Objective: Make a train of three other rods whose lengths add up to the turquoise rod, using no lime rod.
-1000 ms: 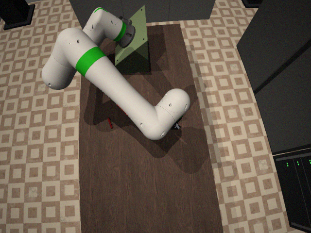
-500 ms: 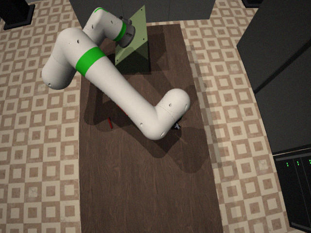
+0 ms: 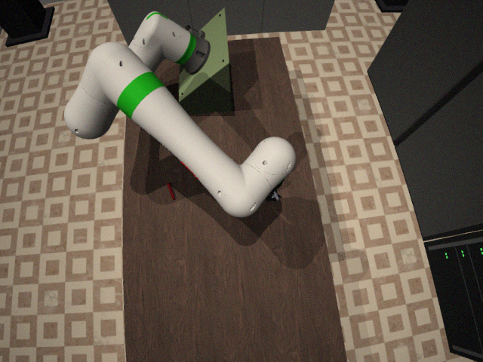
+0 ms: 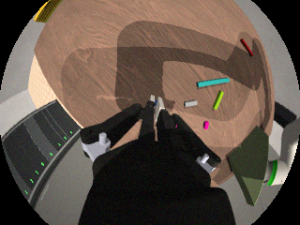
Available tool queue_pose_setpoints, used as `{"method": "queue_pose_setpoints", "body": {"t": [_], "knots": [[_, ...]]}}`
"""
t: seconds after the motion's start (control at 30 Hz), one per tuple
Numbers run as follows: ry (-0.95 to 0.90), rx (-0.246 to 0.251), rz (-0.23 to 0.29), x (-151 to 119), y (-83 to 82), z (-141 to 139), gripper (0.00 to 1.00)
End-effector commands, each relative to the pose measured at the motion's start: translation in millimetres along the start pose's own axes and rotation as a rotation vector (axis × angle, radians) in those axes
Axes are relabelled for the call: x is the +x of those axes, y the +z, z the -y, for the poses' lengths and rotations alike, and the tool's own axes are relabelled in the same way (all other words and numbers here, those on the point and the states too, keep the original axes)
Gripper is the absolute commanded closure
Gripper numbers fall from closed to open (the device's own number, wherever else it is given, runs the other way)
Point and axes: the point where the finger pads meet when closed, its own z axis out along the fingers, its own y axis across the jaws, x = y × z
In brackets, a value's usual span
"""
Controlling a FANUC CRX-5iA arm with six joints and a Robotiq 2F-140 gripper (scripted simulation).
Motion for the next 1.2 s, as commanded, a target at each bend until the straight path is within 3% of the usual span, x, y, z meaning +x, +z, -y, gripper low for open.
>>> {"method": "queue_pose_setpoints", "body": {"t": [0.0,0.1,0.37,0.5,0.93,1.17], "knots": [[0.000,0.000,0.000,-0.1,-12.1,0.2,0.97],[0.000,0.000,0.000,-0.1,-18.0,0.2,0.97],[0.000,0.000,0.000,-0.1,-77.0,0.2,0.97],[0.000,0.000,0.000,-0.1,-93.7,0.2,0.97],[0.001,0.000,0.000,0.4,-97.2,-0.2,0.97],[0.129,0.002,0.002,49.5,-102.4,-41.1,0.97]]}}
